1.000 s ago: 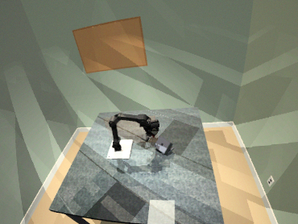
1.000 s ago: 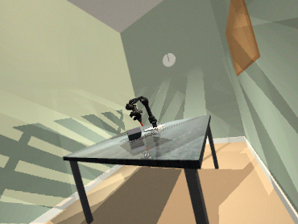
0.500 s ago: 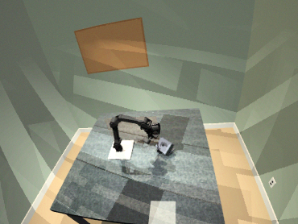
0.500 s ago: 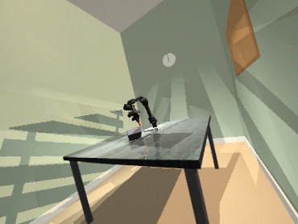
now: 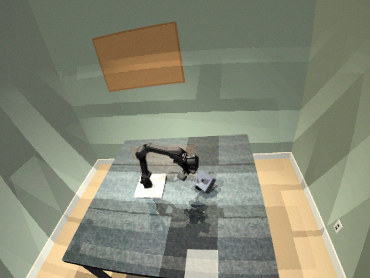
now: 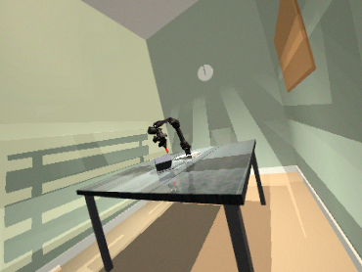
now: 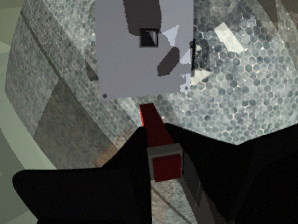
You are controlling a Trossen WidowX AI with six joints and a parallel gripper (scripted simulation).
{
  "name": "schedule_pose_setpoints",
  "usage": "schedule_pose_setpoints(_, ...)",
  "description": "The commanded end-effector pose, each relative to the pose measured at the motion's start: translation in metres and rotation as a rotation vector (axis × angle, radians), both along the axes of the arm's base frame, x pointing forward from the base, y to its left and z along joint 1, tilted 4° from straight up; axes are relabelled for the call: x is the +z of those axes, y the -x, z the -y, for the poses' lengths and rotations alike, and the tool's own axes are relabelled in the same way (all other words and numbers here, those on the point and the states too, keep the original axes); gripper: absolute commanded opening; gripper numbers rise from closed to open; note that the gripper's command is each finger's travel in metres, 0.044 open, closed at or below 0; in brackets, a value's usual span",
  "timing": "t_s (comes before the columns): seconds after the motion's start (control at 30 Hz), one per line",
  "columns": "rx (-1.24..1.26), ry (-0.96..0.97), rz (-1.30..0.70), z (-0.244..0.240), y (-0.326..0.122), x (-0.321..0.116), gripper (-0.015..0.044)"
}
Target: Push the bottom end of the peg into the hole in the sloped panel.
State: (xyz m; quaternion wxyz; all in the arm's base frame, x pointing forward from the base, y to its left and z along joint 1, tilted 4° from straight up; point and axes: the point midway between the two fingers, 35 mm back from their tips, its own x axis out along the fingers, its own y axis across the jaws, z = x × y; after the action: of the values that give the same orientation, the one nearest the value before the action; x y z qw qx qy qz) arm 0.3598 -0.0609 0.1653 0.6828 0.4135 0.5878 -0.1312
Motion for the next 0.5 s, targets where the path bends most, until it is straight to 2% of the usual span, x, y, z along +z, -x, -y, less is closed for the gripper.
schedule_pose_setpoints(0.0,-0.003,-0.006,0.020,0.005,-0.001,0.003,0.0000)
schedule_pose_setpoints(0.47,-0.039,-0.027,0.064,0.026,-0.001,0.009,0.0000)
